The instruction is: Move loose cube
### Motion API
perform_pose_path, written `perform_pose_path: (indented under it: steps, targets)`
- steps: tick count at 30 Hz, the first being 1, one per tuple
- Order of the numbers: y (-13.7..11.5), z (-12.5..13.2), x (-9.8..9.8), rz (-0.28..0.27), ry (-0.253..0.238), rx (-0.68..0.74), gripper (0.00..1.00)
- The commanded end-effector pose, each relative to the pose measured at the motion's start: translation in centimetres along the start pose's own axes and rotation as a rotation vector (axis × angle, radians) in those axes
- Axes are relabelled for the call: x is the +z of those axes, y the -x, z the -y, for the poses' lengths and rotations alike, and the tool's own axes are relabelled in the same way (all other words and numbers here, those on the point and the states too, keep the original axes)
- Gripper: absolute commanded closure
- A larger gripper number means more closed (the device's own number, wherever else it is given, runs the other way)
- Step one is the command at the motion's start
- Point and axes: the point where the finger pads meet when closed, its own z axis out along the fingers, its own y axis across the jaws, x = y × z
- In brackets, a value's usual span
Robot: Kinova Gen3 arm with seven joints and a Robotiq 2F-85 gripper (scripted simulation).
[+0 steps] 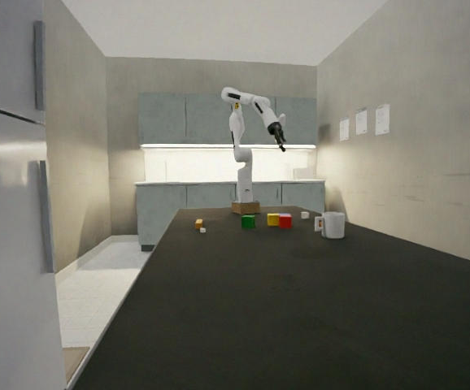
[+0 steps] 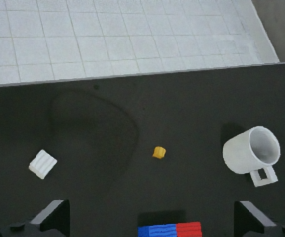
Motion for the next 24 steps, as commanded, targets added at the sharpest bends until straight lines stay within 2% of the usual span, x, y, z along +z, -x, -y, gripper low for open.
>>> perform_pose_path:
  steps: [1, 19, 24]
  targets:
    - [-0.04, -0.04, -0.02, -0.001, 0.001, 0.0, 0.0]
    - [-0.03, -0.07, 0.0, 0.0, 0.0, 0.0, 0.0]
    - [0.28, -0.75, 0.5, 0.012, -0.013, 0.007, 0.0]
